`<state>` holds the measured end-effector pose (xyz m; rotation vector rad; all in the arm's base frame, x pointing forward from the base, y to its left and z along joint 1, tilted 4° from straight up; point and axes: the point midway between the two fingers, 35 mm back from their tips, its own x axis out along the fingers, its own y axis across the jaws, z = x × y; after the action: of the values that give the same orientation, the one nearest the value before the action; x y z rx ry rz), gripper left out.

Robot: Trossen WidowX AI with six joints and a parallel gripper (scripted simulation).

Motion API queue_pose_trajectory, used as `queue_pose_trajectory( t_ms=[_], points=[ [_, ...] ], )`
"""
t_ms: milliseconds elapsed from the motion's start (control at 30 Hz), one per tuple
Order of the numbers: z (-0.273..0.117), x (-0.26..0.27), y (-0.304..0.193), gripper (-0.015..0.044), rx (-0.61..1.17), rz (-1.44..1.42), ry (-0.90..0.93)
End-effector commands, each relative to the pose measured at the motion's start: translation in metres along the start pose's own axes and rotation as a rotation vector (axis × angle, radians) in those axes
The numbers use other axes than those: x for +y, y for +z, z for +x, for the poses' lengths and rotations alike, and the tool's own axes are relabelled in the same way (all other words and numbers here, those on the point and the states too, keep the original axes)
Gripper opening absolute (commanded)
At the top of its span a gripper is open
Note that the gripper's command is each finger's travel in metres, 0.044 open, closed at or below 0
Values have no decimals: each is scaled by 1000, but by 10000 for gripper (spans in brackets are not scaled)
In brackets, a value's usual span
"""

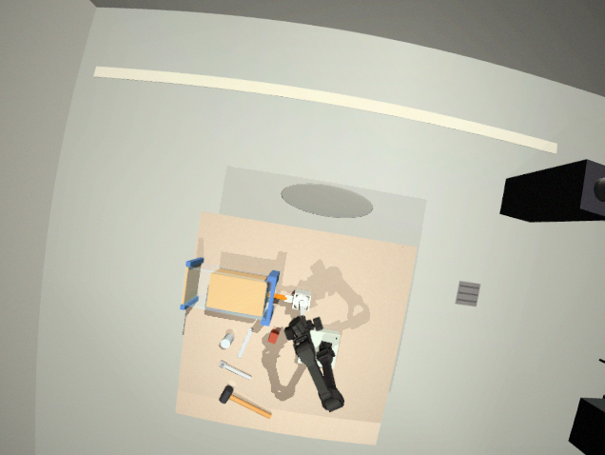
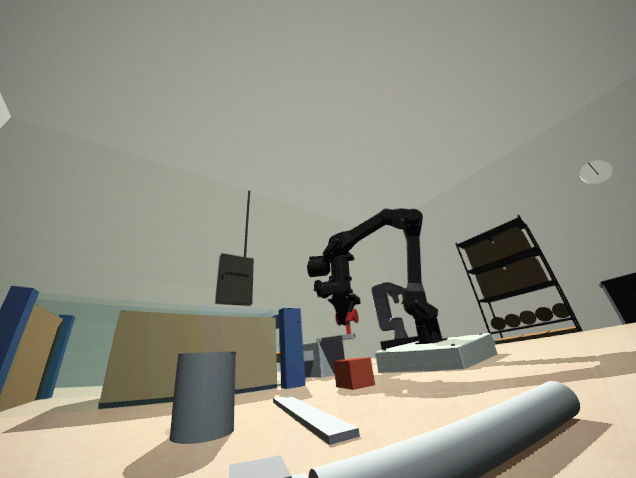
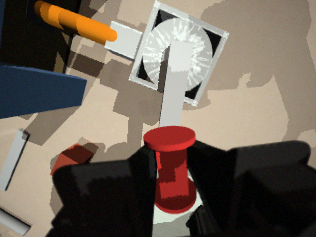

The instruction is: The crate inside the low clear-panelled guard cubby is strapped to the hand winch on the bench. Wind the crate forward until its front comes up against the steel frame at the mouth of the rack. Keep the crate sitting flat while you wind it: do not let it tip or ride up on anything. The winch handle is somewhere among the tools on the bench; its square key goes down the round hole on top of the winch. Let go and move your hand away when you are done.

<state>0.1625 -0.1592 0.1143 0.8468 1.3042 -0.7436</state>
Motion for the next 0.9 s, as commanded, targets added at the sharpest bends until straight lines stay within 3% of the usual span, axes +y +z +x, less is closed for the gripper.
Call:
queue_pose_trajectory(
  t_ms=[0, 867],
  points=[
    [10, -16, -12, 0, 55, 16, -42],
    [9, -46, -8, 0, 55, 16, -46]
  ],
)
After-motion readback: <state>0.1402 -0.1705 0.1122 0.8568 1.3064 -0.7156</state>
